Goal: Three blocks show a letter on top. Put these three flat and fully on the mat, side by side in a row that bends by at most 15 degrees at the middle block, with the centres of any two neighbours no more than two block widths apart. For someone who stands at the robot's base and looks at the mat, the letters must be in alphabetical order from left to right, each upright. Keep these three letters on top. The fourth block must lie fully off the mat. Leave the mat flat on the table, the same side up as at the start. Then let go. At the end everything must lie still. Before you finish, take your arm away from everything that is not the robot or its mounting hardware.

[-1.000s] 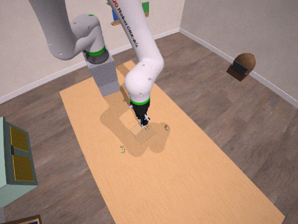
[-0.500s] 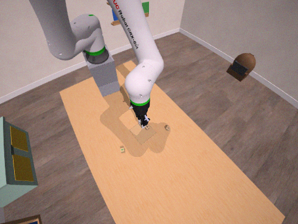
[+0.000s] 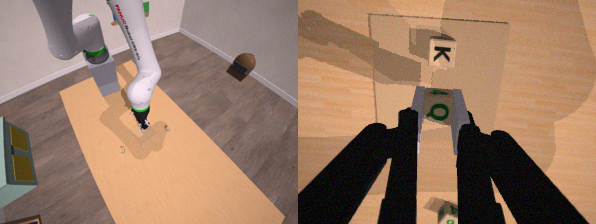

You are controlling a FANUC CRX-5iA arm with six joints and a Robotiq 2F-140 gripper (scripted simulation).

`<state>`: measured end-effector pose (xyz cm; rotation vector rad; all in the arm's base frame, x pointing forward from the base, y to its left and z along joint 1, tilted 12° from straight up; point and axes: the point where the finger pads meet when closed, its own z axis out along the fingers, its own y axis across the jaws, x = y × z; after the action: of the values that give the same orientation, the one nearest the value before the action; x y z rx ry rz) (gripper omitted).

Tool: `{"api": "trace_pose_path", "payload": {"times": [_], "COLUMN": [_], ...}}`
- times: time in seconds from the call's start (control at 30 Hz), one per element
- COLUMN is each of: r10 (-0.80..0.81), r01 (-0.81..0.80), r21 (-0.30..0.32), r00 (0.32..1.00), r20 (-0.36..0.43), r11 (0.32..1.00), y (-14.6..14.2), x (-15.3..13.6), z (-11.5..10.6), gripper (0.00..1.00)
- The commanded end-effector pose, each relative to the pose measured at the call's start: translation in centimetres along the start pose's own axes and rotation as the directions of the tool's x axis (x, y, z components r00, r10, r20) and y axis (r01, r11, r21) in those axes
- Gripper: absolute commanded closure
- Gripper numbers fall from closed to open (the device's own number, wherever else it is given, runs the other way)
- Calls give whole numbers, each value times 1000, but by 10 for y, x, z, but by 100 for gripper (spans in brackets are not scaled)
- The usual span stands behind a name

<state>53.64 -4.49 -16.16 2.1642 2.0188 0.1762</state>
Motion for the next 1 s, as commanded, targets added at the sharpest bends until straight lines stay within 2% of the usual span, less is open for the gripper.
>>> {"api": "trace_pose_path", "payload": {"times": [0.0,0.27,0.97], "r10": [0,0,0], "r01": [0,0,0], "r21": [-1,-1,-1], "r00": [1000,1000,1000], "r20": [1,1,1], "r11": [1000,1000,1000], "y": [1,1,1], "x": [0,0,0], "z": [16,38,40], "gripper": [87,87,87]}}
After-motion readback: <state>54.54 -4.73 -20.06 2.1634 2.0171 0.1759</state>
